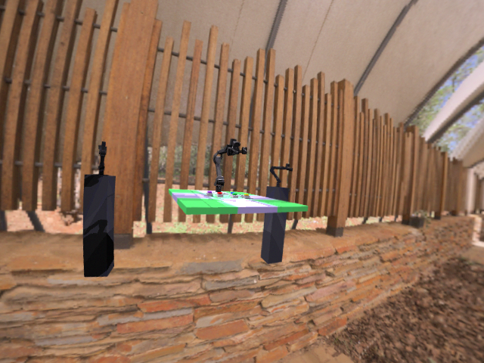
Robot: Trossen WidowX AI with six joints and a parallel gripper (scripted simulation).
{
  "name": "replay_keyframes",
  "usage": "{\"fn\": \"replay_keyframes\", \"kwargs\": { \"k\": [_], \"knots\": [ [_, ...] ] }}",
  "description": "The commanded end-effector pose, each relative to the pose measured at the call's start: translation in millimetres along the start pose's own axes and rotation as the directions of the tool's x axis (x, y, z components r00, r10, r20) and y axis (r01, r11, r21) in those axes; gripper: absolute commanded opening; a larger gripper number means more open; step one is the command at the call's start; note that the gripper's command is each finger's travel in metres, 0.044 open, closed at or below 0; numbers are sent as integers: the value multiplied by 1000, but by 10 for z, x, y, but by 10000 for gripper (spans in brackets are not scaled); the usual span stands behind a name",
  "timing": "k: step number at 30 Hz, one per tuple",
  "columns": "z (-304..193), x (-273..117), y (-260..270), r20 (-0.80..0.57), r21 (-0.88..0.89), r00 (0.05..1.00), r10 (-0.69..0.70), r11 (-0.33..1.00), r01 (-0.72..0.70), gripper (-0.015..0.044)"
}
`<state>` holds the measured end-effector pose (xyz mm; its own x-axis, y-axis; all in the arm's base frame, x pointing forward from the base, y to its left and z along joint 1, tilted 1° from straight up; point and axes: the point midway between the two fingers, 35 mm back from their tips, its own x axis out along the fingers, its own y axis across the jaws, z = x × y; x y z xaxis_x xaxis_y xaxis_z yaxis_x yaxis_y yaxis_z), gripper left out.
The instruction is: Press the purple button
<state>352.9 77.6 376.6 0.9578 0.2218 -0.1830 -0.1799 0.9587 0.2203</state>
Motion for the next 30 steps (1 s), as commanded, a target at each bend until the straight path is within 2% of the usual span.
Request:
{"fn": "replay_keyframes", "kwargs": {
  "k": [1,5,9,14,16,18,24,30],
  "knots": [
    [-462,92,-640,-217,-137,958,-187,978,160,400],
    [-985,-45,-1282,-455,-266,824,-337,935,235,400],
    [-1506,-417,-1814,-683,-339,610,-402,914,222,400],
    [-2050,-1102,-2179,-902,-287,294,-315,948,135,400],
    [-2158,-1297,-2212,-941,-243,216,-262,964,111,400],
    [-2197,-1374,-2219,-953,-222,186,-238,970,102,400],
    [-2199,-1378,-2219,-954,-221,184,-236,970,102,400],
    [-2711,-1273,-2352,-954,-221,184,-236,970,101,242]
  ]
}}
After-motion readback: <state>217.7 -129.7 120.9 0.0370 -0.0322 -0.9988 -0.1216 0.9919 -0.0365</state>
